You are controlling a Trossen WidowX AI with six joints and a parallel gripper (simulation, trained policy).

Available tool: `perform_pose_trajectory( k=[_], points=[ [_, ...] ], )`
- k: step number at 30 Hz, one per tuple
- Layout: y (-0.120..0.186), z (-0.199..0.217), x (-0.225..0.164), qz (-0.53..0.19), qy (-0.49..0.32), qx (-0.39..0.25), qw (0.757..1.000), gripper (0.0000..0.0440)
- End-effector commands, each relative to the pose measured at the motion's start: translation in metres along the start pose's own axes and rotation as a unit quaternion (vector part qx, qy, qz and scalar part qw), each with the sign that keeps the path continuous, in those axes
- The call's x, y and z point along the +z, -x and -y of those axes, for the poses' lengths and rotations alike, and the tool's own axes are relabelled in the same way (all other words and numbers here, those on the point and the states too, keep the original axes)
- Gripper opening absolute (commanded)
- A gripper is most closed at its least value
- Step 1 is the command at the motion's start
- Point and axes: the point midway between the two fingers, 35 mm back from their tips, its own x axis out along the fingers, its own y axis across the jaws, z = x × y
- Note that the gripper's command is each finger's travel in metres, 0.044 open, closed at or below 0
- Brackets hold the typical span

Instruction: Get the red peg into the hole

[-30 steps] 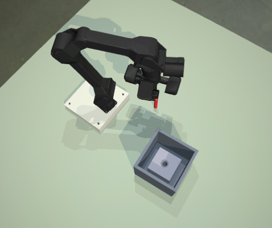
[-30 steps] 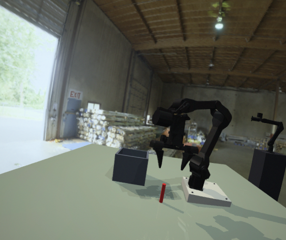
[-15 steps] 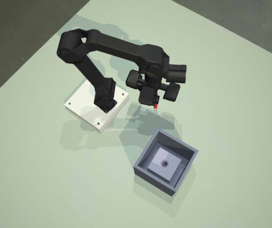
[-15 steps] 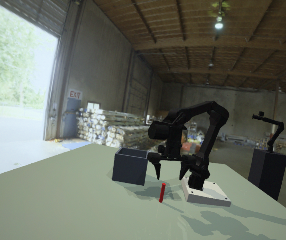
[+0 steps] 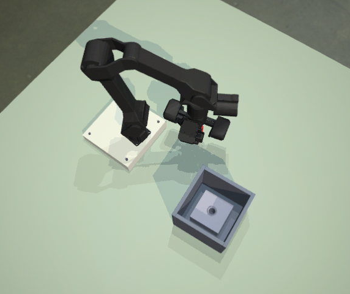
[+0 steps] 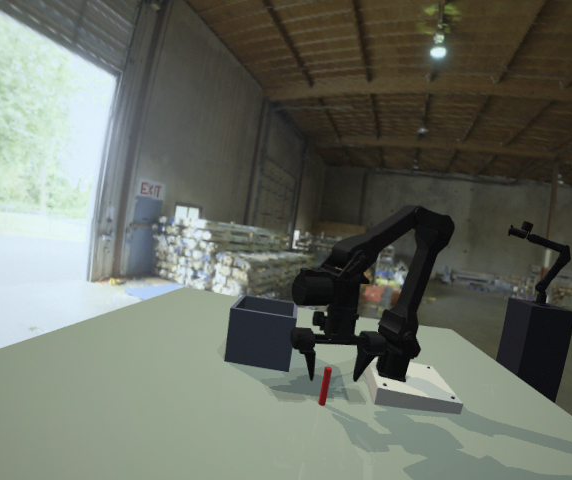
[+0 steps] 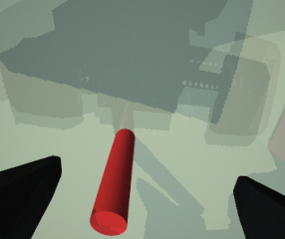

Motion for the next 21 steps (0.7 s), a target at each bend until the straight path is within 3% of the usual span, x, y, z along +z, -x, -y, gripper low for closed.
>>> perform_pose_trajectory(
  k=[1, 4, 18, 21],
  points=[
    [-0.011, -0.001, 0.003, 0.007, -0.008, 0.002, 1.0, 0.0423],
    [-0.017, -0.003, 0.002, 0.008, -0.008, 0.006, 1.0, 0.0369],
    [-0.027, -0.024, -0.006, 0.003, 0.019, 0.024, 1.0, 0.0004],
    [-0.021, -0.03, -0.009, -0.006, 0.02, 0.036, 0.999, 0.0]
  ],
)
